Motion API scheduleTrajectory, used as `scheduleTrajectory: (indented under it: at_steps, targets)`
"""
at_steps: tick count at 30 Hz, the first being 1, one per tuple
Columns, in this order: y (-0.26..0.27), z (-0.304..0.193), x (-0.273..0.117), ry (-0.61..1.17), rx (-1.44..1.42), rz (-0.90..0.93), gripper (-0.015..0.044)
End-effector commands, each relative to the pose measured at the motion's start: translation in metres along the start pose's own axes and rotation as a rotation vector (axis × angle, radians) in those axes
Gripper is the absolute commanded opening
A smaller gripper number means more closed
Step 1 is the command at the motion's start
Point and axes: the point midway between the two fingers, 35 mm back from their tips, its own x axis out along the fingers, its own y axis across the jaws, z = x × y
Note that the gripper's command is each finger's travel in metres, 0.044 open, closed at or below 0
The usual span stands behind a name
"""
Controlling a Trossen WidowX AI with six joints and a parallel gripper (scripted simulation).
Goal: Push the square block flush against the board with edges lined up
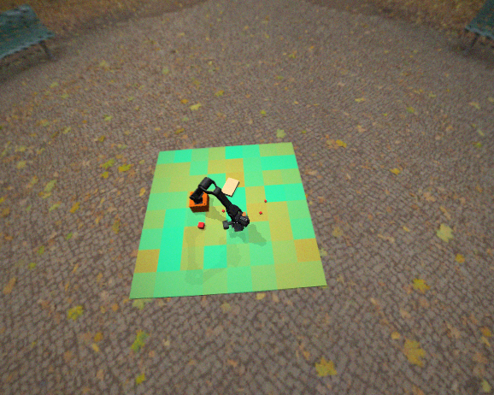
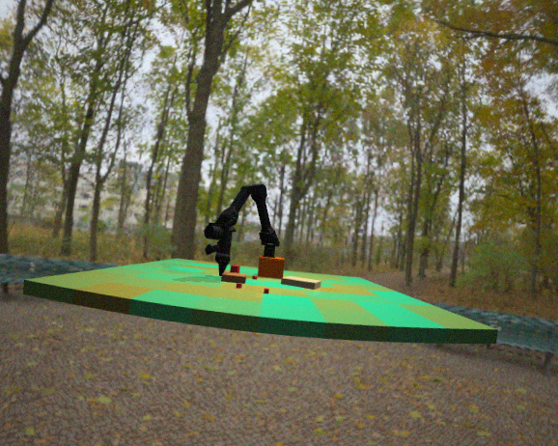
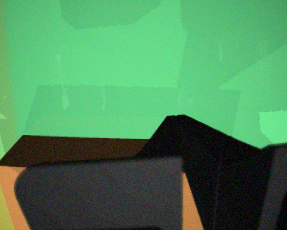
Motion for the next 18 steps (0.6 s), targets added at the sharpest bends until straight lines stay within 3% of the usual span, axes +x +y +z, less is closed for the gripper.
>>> scheduleTrajectory:
  at_steps: [1, 18]
  targets:
    - [-0.001, -0.009, 0.003, 0.016, -0.001, -0.008, 0.0000]
    - [0.002, -0.025, 0.003, 0.017, -0.001, -0.007, 0.0000]
